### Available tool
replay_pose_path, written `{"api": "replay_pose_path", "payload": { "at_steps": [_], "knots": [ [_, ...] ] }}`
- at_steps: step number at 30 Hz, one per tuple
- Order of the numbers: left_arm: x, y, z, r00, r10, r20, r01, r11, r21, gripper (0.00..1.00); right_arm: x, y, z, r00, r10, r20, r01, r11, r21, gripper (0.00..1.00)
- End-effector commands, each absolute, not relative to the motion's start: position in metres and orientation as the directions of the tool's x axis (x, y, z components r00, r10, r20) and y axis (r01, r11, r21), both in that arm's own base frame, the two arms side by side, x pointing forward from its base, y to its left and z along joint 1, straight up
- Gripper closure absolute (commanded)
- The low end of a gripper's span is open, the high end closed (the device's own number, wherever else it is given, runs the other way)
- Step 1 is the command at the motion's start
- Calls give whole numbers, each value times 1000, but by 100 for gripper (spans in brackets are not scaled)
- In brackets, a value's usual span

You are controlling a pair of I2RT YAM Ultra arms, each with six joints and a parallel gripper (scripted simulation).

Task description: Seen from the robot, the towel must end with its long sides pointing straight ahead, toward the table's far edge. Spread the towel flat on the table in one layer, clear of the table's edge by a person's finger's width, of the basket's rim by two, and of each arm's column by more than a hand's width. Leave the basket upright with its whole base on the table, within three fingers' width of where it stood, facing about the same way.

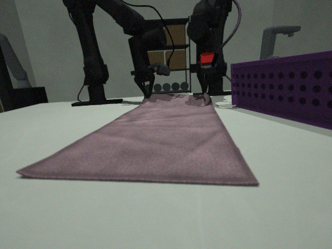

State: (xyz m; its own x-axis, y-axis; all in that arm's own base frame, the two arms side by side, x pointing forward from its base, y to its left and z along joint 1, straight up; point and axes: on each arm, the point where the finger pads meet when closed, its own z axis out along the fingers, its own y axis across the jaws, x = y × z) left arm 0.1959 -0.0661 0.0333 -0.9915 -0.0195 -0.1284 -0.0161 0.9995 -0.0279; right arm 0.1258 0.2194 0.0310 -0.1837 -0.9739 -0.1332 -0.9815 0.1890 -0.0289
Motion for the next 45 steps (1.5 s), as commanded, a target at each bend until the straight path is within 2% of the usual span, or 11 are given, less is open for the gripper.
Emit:
{"api": "replay_pose_path", "payload": {
  "at_steps": [1,8,29,30,32,33,35,36,38,39,45],
  "knots": [
    [211,-72,46,-981,-18,-194,-10,999,-43,100,131,227,47,-187,-967,-174,-980,196,-36,100],
    [202,-89,42,-985,-19,-171,-12,999,-37,100,127,197,35,-188,-973,-136,-981,192,-19,100],
    [196,-87,21,-989,-22,-148,-18,1000,-25,100,136,207,29,-179,-968,-178,-981,189,-44,100],
    [199,-89,36,-984,-24,-175,-17,999,-39,88,136,207,36,-179,-969,-172,-981,189,-41,88],
    [200,-89,36,-984,-24,-178,-17,999,-40,88,136,207,36,-179,-969,-172,-981,189,-41,88],
    [198,-88,43,-985,-24,-174,-17,999,-38,67,136,206,43,-179,-969,-172,-981,189,-41,67],
    [198,-88,43,-985,-24,-174,-17,999,-38,67,136,206,43,-179,-969,-172,-981,189,-41,67],
    [198,-88,50,-985,-24,-174,-17,999,-38,46,135,206,50,-179,-969,-172,-981,189,-41,46],
    [198,-89,50,-985,-24,-173,-17,999,-39,46,135,206,50,-179,-969,-172,-981,189,-41,46],
    [198,-88,53,-985,-24,-173,-17,999,-39,36,135,206,53,-179,-969,-172,-981,189,-41,36],
    [198,-88,58,-985,-24,-173,-17,999,-39,36,135,206,59,-179,-969,-172,-981,189,-41,36]
  ]
}}
